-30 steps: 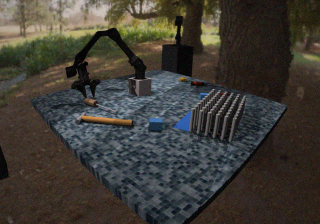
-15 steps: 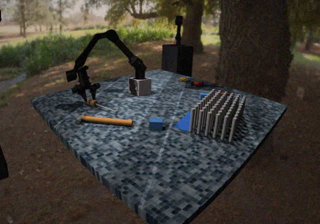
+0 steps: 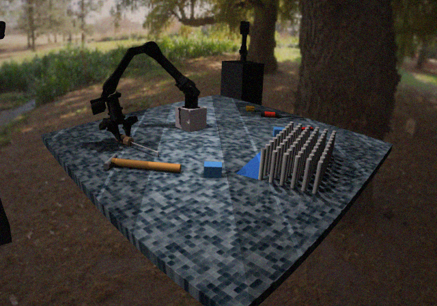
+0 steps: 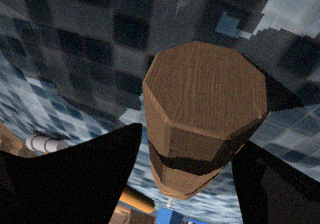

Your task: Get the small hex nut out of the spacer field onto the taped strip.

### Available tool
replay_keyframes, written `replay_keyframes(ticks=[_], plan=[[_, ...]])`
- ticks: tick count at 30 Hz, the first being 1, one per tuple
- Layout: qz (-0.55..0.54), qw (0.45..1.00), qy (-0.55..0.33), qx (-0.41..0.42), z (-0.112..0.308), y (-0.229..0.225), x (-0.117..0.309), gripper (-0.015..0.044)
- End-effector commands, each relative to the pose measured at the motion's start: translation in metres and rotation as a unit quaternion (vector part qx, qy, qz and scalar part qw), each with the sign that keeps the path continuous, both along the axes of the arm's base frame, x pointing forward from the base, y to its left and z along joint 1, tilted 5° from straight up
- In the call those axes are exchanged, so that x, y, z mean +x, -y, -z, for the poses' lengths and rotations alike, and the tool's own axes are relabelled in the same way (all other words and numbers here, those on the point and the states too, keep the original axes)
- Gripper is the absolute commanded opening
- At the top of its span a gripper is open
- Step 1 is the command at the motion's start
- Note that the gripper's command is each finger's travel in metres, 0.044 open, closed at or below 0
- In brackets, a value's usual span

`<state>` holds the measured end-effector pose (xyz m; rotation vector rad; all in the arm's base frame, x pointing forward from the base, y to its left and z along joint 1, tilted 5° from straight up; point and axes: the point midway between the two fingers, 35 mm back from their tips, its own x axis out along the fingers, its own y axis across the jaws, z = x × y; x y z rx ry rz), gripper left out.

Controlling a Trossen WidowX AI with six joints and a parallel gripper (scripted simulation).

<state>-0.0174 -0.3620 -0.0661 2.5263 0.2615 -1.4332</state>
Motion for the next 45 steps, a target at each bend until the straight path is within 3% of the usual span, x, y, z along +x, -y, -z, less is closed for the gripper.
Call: replay_keyframes(ticks=[1,9,15,28,33,45], plan=[[-0.001,1.0,0.002,0.0,0.001,-0.001,0.001,0.0207],[-0.001,1.0,0.002,0.0,0.001,-0.001,0.001,0.0153],[-0.001,1.0,0.001,0.0,-0.042,0.008,0.002,0.0],[0.0,1.0,0.001,0.0,-0.168,0.003,0.012,0.0],[-0.001,1.0,-0.001,0.0,-0.17,0.003,0.016,0.0],[-0.016,1.0,-0.022,0.002,-0.174,-0.013,0.086,0.0]])
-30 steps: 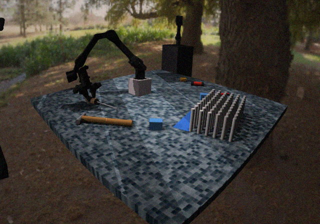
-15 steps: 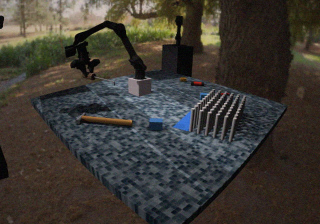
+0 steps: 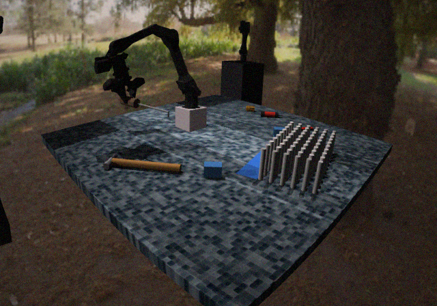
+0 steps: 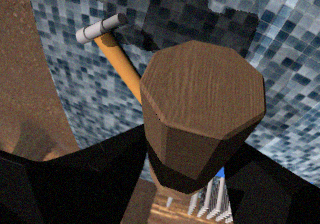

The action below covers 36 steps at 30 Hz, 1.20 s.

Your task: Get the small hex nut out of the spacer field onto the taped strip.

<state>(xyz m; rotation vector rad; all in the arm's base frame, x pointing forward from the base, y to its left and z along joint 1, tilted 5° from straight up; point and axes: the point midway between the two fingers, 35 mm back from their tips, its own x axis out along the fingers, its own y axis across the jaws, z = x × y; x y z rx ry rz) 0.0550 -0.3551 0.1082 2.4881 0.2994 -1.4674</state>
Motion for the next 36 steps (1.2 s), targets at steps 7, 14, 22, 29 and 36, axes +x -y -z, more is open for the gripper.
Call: replay_keyframes(ticks=[7,14,22,29,36], plan=[[-0.018,1.0,-0.012,-0.004,-0.002,-0.022,0.052,0.0],[-0.021,1.0,-0.019,-0.005,-0.003,-0.043,0.088,0.0],[-0.024,0.999,-0.021,-0.007,-0.003,-0.071,0.125,0.0],[-0.026,0.999,-0.02,-0.009,-0.003,-0.099,0.154,0.0],[-0.028,0.999,-0.015,-0.009,-0.002,-0.13,0.178,0.0]])
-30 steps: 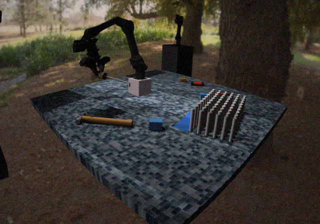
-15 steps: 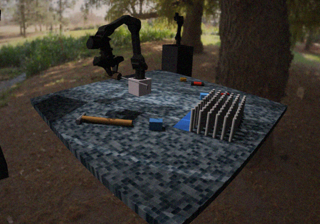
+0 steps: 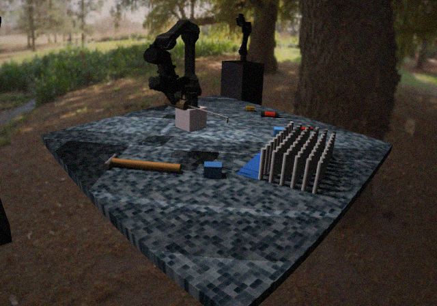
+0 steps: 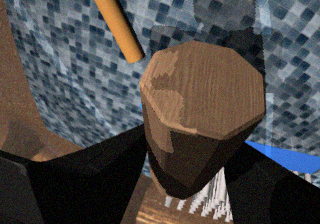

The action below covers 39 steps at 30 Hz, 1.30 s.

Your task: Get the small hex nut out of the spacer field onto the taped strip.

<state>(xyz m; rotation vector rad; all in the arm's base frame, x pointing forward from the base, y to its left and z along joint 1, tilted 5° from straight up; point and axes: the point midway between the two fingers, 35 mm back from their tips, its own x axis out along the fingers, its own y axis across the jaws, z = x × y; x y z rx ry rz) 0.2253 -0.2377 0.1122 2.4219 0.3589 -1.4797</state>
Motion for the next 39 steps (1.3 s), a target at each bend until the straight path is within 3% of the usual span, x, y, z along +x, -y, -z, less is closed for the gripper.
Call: replay_keyframes(ticks=[1,28,39], plan=[[0.001,1.0,0.001,0.001,0.002,-0.017,0.01,0.0],[-0.008,0.998,0.046,0.029,0.008,-0.15,0.058,0.0],[-0.008,0.998,0.048,0.029,0.047,-0.149,0.068,0.0]])
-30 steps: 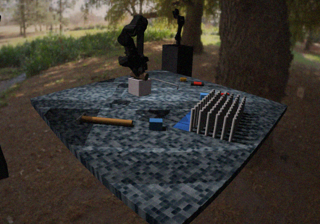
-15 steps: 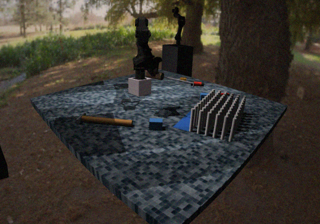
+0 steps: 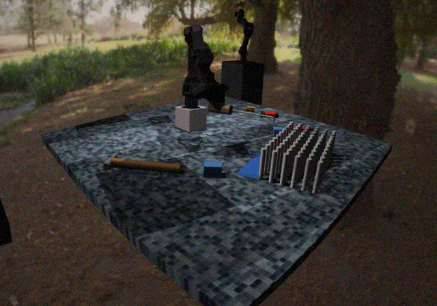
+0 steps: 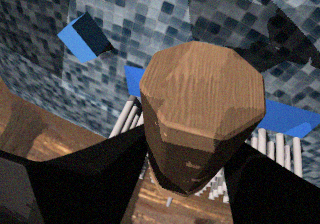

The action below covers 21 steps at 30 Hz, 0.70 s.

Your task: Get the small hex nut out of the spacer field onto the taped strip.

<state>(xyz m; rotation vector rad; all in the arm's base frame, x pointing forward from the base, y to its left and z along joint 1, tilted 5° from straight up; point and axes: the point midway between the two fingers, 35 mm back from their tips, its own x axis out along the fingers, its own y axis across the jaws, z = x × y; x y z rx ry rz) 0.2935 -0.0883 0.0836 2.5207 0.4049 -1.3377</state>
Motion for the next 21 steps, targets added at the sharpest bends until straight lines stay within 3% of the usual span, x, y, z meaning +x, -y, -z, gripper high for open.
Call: replay_keyframes(ticks=[1,21], plan=[[0.002,1.0,-0.007,0.002,0.025,0.001,0.001,0.0],[0.003,1.0,-0.007,0.001,0.133,-0.008,-0.014,0.0]])
